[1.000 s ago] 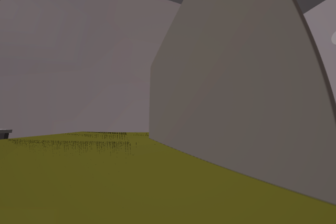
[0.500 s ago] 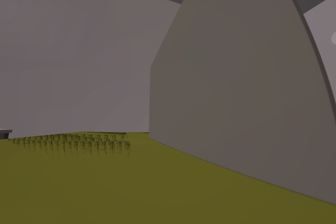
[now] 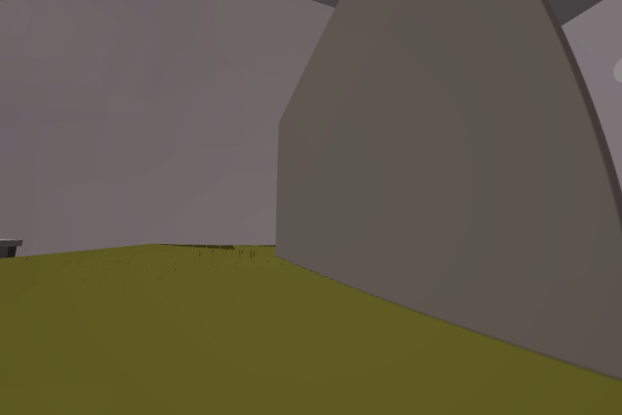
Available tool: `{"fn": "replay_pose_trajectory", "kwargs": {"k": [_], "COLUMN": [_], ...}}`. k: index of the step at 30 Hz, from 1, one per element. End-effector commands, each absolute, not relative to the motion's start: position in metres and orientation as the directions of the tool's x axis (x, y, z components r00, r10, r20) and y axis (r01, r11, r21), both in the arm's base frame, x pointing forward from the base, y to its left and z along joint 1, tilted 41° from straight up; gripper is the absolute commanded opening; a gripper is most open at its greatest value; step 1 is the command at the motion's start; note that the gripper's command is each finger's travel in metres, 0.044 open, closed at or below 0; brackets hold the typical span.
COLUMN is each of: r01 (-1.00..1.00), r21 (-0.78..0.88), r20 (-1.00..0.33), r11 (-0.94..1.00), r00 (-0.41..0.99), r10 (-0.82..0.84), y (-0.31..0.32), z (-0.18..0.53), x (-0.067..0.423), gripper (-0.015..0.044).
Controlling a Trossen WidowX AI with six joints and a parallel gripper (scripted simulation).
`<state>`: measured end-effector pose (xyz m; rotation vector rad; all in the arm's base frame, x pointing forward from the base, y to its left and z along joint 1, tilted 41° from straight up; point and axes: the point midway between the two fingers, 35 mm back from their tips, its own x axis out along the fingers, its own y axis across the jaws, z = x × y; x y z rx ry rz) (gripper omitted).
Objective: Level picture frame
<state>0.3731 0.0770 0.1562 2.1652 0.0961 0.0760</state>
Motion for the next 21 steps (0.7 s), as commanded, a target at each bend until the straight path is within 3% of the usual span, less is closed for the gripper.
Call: {"fn": "replay_pose_trajectory", "kwargs": {"k": [1,21], "r01": [0.035,0.035], "r21": [0.829,0.829], "r20": [0.022,0.022], "r11": [-0.558,-0.558], "r00": [0.995,0.995], "r10": [0.095,0.095], "y": [0.0757,0.0719], "z": [0.1565,0.1534], "x": [0.3732,0.3737], "gripper": [0.0,0.0]}}
